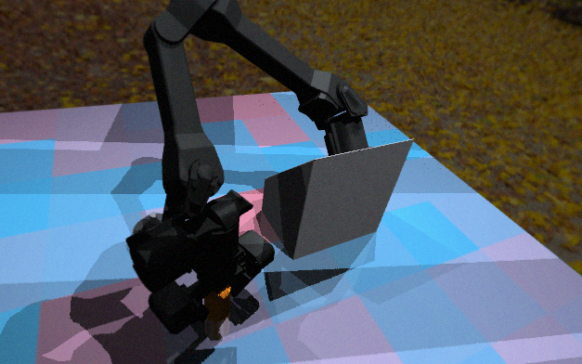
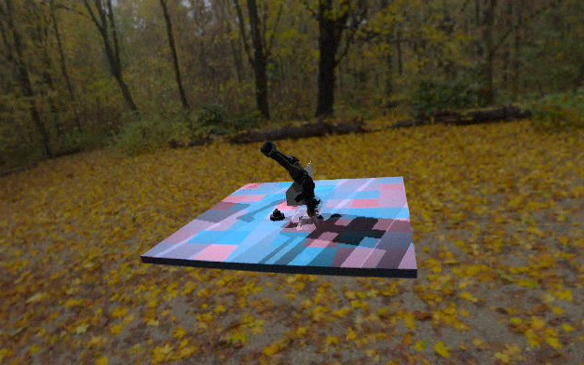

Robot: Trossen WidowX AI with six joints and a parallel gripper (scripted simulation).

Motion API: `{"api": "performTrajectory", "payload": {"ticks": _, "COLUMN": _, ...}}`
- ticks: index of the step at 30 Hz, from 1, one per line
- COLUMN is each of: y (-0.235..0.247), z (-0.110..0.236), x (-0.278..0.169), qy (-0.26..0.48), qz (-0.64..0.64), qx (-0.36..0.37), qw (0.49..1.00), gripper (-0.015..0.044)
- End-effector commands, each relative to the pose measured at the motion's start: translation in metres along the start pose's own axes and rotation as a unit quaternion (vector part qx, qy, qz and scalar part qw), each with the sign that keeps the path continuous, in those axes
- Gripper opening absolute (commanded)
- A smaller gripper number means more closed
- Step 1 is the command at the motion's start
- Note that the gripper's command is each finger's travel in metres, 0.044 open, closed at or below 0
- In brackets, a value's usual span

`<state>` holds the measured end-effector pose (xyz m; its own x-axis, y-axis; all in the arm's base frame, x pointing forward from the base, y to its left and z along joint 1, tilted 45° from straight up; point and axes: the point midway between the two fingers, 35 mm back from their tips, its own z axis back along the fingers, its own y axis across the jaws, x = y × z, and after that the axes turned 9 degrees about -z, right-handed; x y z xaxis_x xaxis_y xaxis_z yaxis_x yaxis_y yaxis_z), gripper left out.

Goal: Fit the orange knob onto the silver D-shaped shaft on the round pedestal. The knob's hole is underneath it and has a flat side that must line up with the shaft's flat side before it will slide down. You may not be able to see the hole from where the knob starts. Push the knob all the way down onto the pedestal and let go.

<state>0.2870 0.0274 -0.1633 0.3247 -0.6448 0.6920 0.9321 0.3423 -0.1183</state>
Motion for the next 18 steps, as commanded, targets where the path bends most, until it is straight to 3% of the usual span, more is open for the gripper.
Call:
{"api": "performTrajectory", "payload": {"ticks": 1, "y": 0.000, "z": 0.000, "x": 0.001, "qy": -0.002, "qz": 0.001, "qx": 0.001, "qw": 1.000, "gripper": 0.0204}}
{"api": "performTrajectory", "payload": {"ticks": 7, "y": 0.000, "z": 0.000, "x": 0.001, "qy": -0.002, "qz": 0.001, "qx": 0.001, "qw": 1.000, "gripper": 0.0144}}
{"api": "performTrajectory", "payload": {"ticks": 13, "y": 0.003, "z": 0.009, "x": 0.000, "qy": -0.001, "qz": 0.001, "qx": 0.002, "qw": 1.000, "gripper": 0.0000}}
{"api": "performTrajectory", "payload": {"ticks": 18, "y": 0.006, "z": 0.024, "x": -0.002, "qy": 0.001, "qz": 0.001, "qx": 0.003, "qw": 1.000, "gripper": 0.0000}}
